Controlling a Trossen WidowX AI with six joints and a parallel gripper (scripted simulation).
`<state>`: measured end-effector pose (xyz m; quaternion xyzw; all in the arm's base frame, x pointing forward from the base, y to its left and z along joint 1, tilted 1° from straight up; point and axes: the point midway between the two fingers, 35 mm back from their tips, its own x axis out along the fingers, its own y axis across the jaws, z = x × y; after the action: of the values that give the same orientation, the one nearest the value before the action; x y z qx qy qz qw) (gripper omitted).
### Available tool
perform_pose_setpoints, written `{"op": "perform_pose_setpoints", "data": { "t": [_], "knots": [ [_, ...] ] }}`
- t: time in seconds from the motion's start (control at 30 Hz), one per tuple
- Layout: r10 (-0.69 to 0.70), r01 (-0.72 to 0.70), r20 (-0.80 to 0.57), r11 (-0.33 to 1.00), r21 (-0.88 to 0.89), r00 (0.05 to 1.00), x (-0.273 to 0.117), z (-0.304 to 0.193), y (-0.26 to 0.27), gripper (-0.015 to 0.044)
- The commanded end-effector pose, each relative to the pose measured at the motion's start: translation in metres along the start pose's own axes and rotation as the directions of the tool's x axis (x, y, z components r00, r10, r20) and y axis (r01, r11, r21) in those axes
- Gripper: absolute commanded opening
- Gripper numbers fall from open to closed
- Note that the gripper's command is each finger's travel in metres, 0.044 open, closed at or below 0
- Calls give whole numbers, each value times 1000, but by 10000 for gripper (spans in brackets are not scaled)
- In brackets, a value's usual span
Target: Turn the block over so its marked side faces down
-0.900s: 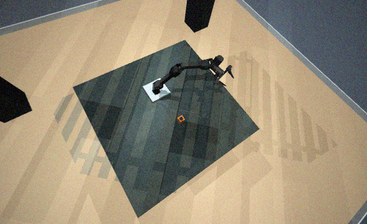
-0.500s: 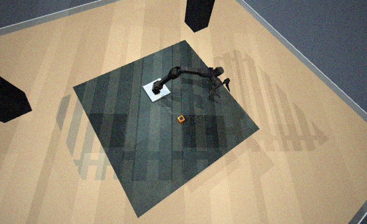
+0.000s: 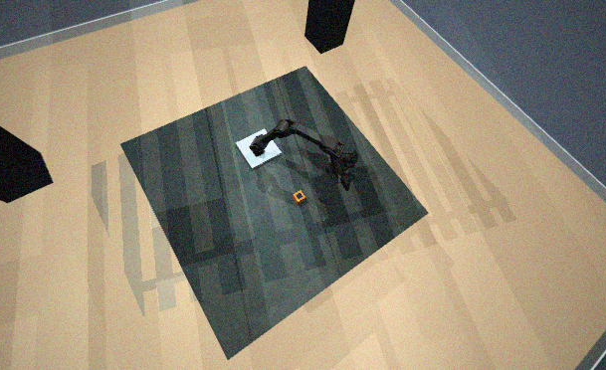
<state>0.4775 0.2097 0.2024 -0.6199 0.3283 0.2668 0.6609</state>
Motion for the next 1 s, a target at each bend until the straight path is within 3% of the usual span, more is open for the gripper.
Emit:
{"op": "perform_pose_setpoints", "data": {
  "t": [0.0, 0.2, 0.4, 0.73, 0.97],
  "knots": [
    [222, -177, -52, 878, 444, 974, 17, -66, 29, 440],
    [435, -204, -70, 550, 810, 898, 21, -128, 63, 440],
    [624, -45, -32, 107, 993, 780, 10, -180, 100, 440],
    [634, -31, -28, 81, 996, 773, 8, -183, 106, 440],
    [634, -31, -28, 81, 996, 772, 31, -184, 131, 440]
  ]
}}
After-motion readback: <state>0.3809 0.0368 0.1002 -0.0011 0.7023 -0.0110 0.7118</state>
